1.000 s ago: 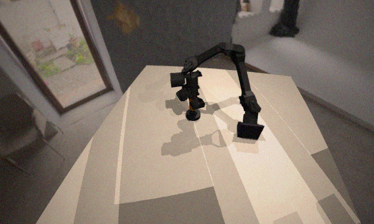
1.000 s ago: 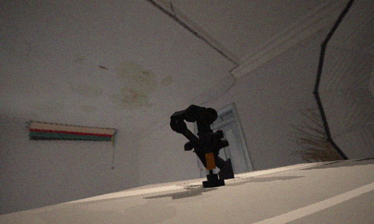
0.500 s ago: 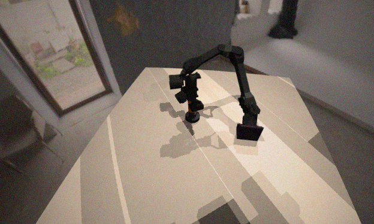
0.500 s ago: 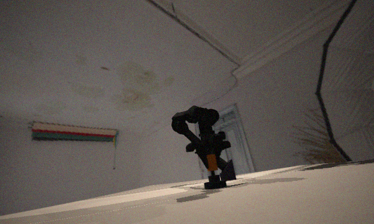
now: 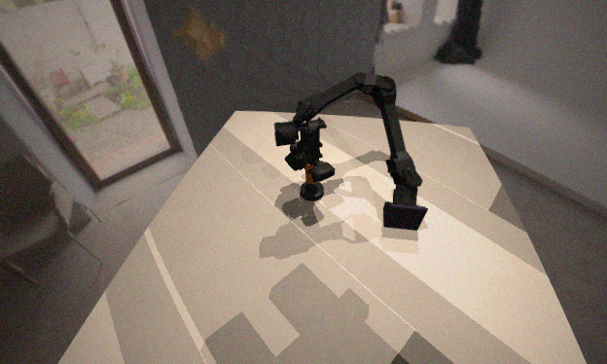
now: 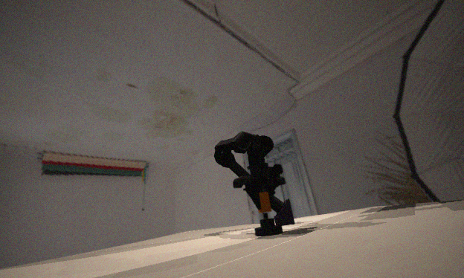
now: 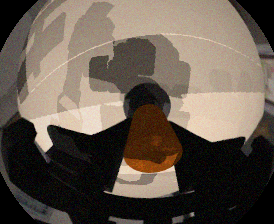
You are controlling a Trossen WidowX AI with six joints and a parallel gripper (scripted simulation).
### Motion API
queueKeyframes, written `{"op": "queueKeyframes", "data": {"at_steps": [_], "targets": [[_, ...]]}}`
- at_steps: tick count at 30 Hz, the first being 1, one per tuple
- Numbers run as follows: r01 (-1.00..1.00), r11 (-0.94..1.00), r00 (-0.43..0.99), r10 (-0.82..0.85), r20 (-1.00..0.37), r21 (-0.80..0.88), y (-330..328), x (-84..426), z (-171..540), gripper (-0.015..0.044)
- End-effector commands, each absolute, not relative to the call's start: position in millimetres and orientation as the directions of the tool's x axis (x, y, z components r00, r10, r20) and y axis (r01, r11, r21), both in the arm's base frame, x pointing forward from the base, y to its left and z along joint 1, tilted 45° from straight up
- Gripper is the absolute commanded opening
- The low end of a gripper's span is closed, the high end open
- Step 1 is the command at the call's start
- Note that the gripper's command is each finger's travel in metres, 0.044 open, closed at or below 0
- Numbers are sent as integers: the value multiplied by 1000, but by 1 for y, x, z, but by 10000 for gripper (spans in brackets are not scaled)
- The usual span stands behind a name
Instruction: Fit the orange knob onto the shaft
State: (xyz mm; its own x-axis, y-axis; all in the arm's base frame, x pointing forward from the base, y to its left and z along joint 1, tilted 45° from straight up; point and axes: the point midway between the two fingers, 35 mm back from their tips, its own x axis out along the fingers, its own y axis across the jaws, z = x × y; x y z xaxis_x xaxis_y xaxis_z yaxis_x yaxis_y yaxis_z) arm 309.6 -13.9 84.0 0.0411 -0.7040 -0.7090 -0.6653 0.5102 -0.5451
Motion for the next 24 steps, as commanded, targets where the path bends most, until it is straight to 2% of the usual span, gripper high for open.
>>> {"op": "queueKeyframes", "data": {"at_steps": [1,20,24], "targets": [[-684,497,45,-702,-711,-534,-15,306,86,0],[-684,497,45,-702,-711,-534,-14,308,86,0],[-744,451,45,-702,-711,-493,-13,308,86,0]]}}
